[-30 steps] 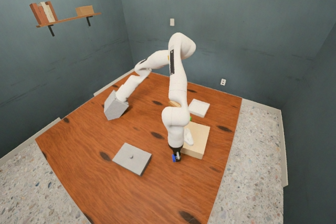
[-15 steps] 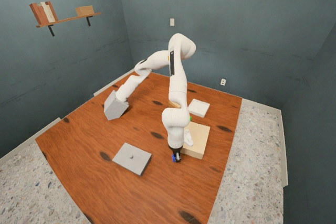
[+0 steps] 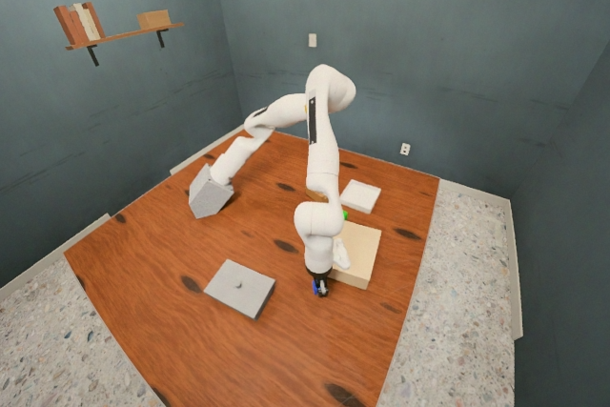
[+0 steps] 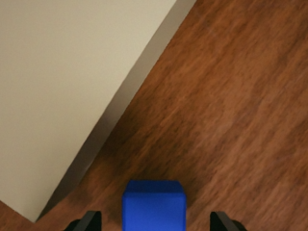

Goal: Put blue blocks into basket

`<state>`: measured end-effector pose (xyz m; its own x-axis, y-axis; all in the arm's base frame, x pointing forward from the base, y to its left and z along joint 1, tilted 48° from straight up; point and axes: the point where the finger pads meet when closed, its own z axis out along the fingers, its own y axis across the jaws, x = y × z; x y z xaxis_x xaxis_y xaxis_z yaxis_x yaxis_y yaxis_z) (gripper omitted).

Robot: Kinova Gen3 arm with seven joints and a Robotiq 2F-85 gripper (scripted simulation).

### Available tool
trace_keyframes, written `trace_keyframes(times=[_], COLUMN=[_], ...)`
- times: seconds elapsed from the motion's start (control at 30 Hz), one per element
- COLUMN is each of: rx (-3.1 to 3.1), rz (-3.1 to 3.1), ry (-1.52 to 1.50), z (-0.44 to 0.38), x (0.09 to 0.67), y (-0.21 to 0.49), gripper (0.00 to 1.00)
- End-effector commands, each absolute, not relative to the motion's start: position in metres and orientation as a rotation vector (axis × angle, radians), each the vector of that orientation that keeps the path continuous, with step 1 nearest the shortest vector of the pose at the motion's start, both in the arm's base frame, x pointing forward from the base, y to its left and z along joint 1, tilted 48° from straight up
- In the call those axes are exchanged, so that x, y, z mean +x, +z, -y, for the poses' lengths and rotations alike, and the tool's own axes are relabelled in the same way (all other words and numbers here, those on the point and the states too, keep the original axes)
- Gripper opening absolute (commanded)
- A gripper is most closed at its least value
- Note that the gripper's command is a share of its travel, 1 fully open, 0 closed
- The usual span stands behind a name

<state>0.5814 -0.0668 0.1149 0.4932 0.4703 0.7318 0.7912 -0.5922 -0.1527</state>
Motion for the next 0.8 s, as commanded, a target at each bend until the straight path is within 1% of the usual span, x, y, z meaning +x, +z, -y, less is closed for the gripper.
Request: trace_keyframes(times=[0.0,0.77], rx=[-2.261,-2.261], rz=[1.039,1.041], ry=[-0.906,-0.907], z=[0.061,0.049], x=[0.584,0.591], y=[0.111,0.099], gripper=[0.69,0.69])
